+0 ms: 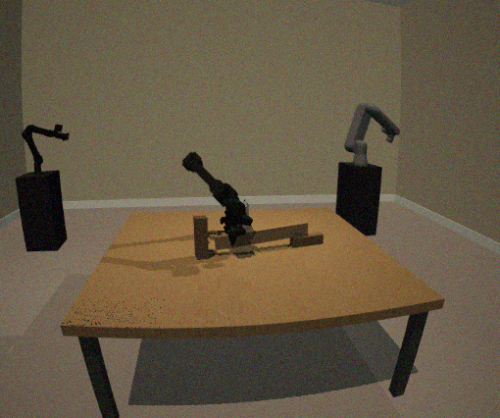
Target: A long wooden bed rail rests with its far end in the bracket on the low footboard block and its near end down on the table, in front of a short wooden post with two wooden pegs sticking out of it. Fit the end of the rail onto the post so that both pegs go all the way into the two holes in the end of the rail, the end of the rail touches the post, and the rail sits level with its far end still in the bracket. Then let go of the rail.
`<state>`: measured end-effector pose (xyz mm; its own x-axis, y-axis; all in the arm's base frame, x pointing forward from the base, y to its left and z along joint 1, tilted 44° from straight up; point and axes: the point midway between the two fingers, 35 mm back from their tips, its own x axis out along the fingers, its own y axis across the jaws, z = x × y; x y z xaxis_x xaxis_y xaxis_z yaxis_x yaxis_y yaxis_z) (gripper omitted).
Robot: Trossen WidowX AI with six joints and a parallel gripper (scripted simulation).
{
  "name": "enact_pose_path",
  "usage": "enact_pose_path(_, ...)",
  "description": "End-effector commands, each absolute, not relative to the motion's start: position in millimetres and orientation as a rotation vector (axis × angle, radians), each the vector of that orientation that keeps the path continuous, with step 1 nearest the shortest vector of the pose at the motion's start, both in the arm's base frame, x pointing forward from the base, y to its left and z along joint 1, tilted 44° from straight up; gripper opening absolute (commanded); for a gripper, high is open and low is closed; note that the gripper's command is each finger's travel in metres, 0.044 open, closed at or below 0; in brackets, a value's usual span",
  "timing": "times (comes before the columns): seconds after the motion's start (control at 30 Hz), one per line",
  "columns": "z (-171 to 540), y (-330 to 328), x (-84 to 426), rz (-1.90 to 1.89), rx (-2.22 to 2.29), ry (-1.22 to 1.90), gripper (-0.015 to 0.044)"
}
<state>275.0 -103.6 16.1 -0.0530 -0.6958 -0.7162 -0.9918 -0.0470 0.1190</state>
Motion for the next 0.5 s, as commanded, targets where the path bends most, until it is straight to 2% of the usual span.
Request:
enact_pose_path(0.0, 20.0, -98.4, 278.3, 0.883, -1.785, 1.769, 0.0000)
enact_pose_path(0.47, 25.1, -93.6, 278.6, 0.883, -1.785, 1.769, 0.0000)
